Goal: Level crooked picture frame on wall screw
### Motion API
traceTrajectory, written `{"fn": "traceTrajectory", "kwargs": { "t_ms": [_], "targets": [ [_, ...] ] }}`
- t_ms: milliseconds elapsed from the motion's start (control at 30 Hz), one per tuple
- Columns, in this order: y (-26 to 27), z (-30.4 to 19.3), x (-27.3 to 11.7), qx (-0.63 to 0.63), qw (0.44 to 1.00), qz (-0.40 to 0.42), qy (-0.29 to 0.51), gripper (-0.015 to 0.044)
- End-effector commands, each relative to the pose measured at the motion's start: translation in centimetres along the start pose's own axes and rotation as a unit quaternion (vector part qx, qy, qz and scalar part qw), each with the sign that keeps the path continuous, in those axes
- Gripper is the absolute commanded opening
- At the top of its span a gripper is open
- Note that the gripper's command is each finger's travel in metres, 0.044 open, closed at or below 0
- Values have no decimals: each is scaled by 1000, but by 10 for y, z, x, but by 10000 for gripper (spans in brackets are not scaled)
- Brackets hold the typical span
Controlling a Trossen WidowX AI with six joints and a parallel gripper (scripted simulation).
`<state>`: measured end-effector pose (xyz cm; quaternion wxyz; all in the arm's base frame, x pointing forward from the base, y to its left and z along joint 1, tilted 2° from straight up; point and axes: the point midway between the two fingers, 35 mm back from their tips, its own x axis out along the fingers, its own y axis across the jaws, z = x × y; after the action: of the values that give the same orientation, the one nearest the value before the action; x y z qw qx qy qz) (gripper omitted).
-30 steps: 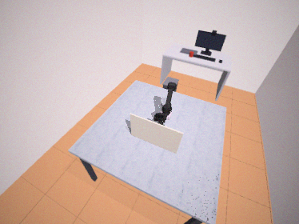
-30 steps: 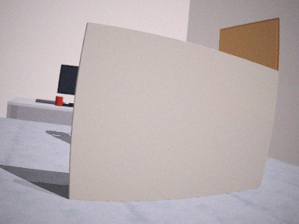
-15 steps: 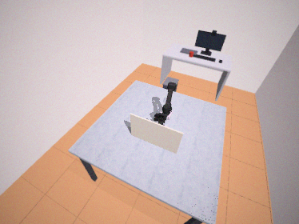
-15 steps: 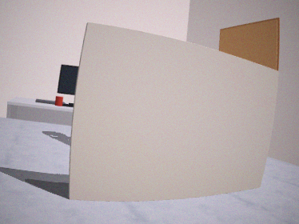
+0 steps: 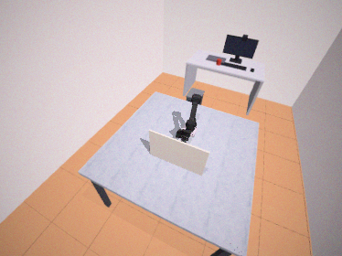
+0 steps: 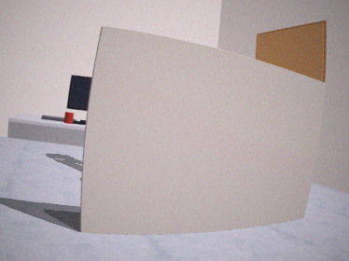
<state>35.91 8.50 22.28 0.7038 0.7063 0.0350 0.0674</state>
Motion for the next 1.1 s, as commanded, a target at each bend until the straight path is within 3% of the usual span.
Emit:
{"fn": "traceTrajectory", "kwargs": {
  "t_ms": [0,233,400,800,1067],
  "targets": [
    [0,0,0,1,1000,0,0,79],
    [0,0,0,1,1000,0,0,260],
    [2,-1,-6,4,1000,0,0,260],
    [-2,-1,-96,64,998,3,0,260],
    [16,6,-110,78,997,2,1,260]
  ]
}}
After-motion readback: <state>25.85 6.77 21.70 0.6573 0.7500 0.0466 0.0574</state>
